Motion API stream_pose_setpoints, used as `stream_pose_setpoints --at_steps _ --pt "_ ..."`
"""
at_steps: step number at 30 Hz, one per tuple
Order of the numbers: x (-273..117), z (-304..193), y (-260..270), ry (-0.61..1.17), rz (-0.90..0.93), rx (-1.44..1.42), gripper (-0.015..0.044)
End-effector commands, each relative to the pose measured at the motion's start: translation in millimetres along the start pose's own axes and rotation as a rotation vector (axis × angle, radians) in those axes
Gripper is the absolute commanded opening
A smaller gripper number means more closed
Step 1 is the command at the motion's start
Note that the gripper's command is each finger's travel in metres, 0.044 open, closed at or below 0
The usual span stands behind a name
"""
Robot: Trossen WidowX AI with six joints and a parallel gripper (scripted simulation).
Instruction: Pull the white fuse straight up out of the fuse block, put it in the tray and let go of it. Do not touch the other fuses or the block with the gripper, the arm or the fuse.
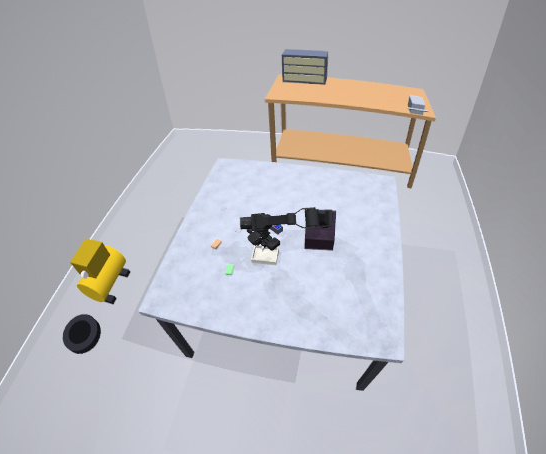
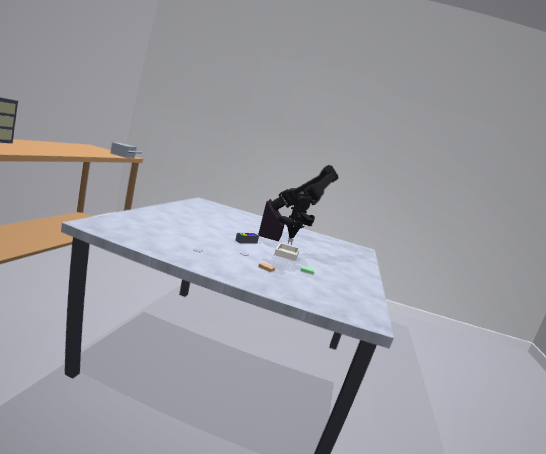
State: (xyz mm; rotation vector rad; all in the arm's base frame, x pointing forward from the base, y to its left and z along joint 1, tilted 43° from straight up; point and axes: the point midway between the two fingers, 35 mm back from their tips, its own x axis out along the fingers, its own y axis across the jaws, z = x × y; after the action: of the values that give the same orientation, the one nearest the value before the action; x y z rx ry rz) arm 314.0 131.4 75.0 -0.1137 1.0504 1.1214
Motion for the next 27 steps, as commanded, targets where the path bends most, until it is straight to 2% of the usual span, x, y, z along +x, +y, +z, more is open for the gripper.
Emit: stream_pose_setpoints --at_steps 1,16,27 --pt "8 -2 0 0.003 0.002 0.007 0.0000" --pt "28 -2 1 0.002 0.003 0.007 0.0000" --pt "24 0 1 -0.002 0.004 0.000 0.0289"
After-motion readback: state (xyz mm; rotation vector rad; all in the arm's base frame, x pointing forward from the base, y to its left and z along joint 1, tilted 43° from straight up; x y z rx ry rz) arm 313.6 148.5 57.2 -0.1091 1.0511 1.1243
